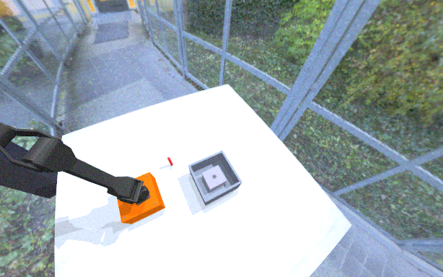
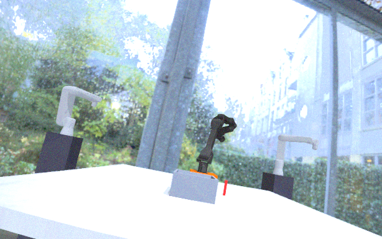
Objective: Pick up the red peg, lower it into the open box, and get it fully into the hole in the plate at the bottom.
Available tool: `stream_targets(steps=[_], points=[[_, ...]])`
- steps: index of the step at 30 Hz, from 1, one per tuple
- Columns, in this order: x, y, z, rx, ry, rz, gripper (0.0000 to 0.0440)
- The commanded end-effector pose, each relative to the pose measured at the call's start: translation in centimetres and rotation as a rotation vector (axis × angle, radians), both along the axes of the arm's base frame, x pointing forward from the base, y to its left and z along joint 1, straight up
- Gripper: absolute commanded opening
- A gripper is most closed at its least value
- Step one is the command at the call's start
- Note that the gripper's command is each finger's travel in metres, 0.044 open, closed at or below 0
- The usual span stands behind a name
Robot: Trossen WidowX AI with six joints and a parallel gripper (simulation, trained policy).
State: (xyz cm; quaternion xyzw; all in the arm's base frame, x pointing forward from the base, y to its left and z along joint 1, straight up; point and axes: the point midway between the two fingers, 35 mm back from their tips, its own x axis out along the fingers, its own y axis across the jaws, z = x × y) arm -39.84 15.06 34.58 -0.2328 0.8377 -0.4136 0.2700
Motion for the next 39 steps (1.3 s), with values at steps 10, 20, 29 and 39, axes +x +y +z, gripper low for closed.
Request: stream_targets(steps=[10,20,29,39], points=[[2.9,4.7,0.3,-0.15,-0.18,-0.261,0.044],[6.1,8.5,-0.1,-0.343,-0.338,-0.507,0.044],[9.3,11.3,-0.6,-0.537,-0.455,-0.727,0.044],[13.1,14.0,-1.4,-0.774,-0.555,-0.965,0.044]])
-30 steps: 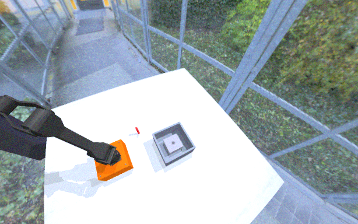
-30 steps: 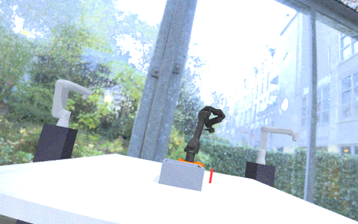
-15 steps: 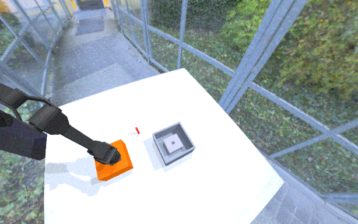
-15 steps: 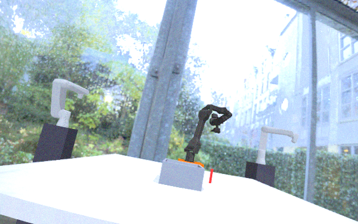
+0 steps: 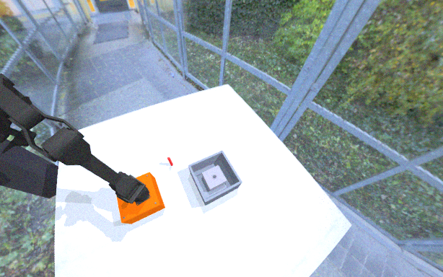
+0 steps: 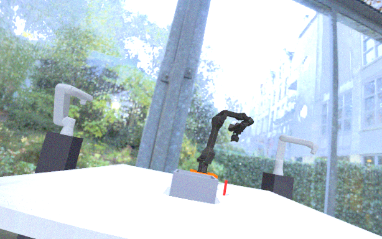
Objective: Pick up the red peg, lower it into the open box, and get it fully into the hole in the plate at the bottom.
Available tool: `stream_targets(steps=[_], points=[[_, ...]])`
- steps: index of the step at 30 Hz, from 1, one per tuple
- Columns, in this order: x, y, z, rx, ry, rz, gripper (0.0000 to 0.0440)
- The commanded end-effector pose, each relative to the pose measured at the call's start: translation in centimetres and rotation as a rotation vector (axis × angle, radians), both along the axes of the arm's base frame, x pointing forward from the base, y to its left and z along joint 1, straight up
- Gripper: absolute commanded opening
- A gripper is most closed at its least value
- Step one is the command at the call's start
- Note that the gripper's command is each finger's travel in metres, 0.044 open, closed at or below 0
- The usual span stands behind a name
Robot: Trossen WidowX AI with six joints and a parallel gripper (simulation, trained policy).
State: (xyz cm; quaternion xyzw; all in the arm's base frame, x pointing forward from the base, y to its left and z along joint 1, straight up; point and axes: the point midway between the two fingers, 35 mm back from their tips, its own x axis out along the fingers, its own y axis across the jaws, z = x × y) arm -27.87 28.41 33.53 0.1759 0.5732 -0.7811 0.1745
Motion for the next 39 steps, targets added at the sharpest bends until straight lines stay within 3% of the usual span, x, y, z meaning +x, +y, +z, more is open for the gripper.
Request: stream_targets(steps=[1,20,39], points=[[1.5,0.9,-0.4,-0.084,-0.033,-0.104,0.044],[9.4,4.1,-2.0,-0.487,-0.117,-0.625,0.044],[17.5,5.2,-3.9,-0.887,-0.097,-1.156,0.044]])
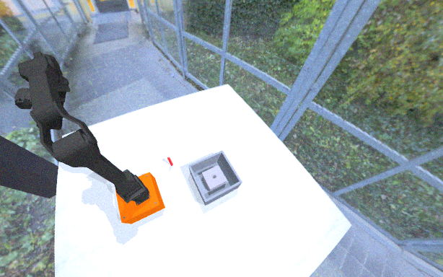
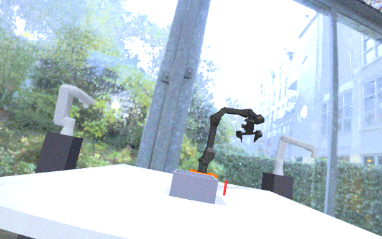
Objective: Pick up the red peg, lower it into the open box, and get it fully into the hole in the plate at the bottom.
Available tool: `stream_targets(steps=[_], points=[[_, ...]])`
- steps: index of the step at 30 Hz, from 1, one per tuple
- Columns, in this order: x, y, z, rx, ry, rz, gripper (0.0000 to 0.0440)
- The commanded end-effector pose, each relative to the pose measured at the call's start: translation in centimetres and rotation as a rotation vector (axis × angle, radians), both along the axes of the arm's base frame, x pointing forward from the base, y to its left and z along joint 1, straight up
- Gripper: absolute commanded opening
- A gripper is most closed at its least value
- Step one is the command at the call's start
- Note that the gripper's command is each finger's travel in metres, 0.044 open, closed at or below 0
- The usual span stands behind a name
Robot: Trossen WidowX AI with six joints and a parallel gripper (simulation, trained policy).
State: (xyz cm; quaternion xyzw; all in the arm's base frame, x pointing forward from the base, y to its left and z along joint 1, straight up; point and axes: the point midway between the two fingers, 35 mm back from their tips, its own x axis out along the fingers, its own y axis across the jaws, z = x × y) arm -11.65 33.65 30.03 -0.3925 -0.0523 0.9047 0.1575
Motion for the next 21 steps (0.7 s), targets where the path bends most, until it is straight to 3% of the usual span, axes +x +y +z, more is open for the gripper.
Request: stream_targets(steps=[1,21], points=[[1.7,-0.1,-0.5,-0.073,0.004,-0.116,0.044],[9.8,-1.2,-2.7,-0.402,0.071,-0.729,0.044]])
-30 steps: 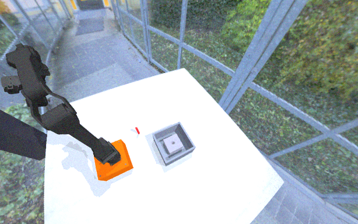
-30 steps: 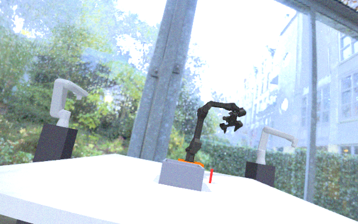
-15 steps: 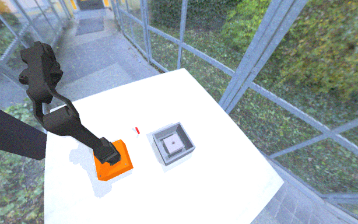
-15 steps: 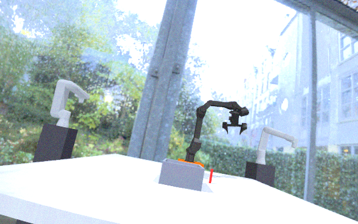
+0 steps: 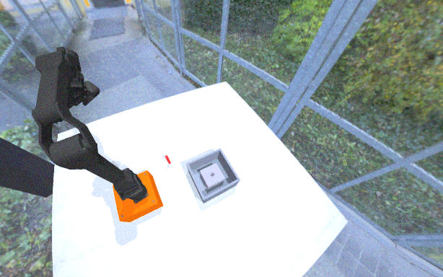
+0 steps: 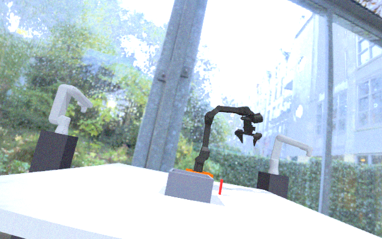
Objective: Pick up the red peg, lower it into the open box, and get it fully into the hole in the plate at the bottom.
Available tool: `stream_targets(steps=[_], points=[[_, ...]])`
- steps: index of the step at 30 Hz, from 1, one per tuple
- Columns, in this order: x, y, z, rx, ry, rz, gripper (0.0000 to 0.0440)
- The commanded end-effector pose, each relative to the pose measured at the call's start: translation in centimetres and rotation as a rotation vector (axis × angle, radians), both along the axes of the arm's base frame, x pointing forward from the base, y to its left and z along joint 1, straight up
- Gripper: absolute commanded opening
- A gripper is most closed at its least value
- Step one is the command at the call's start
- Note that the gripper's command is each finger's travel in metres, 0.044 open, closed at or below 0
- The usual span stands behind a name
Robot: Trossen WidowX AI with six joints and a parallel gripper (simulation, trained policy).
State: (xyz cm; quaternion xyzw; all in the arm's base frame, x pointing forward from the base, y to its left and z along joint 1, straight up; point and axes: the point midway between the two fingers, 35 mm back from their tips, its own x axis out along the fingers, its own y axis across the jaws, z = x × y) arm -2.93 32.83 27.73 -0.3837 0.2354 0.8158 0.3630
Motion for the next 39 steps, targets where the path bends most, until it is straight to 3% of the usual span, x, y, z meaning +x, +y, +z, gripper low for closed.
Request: stream_targets(steps=[1,39], points=[[1.5,-0.5,-0.5,-0.061,0.014,-0.122,0.044],[14.0,-8.2,-5.8,-0.537,0.211,-1.342,0.044]])
